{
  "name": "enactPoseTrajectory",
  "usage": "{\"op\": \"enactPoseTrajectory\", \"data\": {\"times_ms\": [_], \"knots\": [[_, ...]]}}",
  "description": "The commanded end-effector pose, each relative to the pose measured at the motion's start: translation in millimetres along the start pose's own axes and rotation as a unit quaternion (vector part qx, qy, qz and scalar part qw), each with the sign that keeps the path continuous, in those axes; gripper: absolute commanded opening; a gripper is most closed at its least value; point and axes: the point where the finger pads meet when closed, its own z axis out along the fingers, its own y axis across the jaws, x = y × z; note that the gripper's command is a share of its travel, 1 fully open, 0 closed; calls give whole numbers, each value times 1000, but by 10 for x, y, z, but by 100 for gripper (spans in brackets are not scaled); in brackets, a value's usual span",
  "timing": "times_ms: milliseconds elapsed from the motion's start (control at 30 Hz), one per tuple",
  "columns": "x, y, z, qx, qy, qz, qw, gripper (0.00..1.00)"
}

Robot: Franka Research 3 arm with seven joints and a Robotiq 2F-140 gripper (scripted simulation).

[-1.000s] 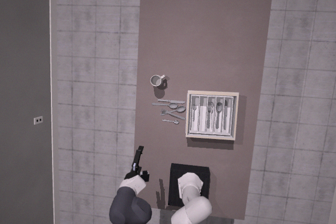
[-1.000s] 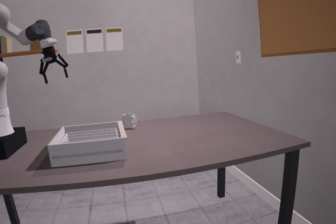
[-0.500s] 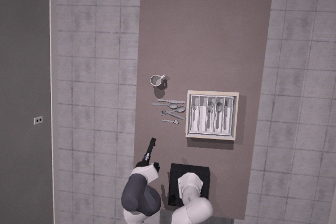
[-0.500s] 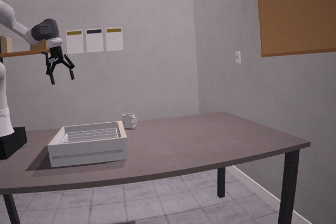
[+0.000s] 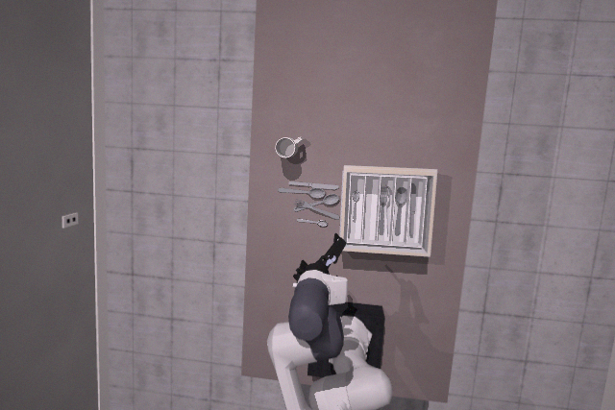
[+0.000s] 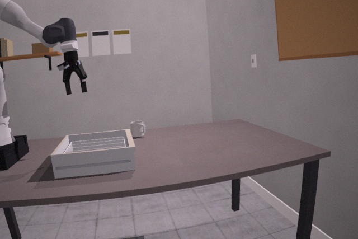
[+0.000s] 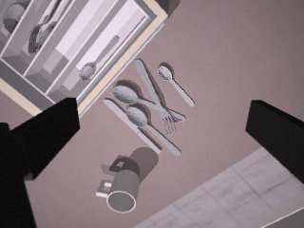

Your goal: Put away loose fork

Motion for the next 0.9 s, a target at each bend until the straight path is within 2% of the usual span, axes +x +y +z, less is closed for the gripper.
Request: {"op": "enactPoseTrajectory", "data": {"times_ms": [0, 200, 267, 300, 433, 600, 867], "knots": [[165, -372, 105, -1, 3, 82, 997, 100], [623, -921, 272, -9, 14, 186, 982, 100], [623, -921, 272, -9, 14, 186, 982, 100], [844, -1126, 341, -12, 19, 230, 973, 100], [1184, -1387, 435, -15, 25, 290, 957, 100], [1691, -1685, 559, -20, 34, 371, 928, 100], [1739, -1708, 570, -20, 34, 378, 925, 100]]}}
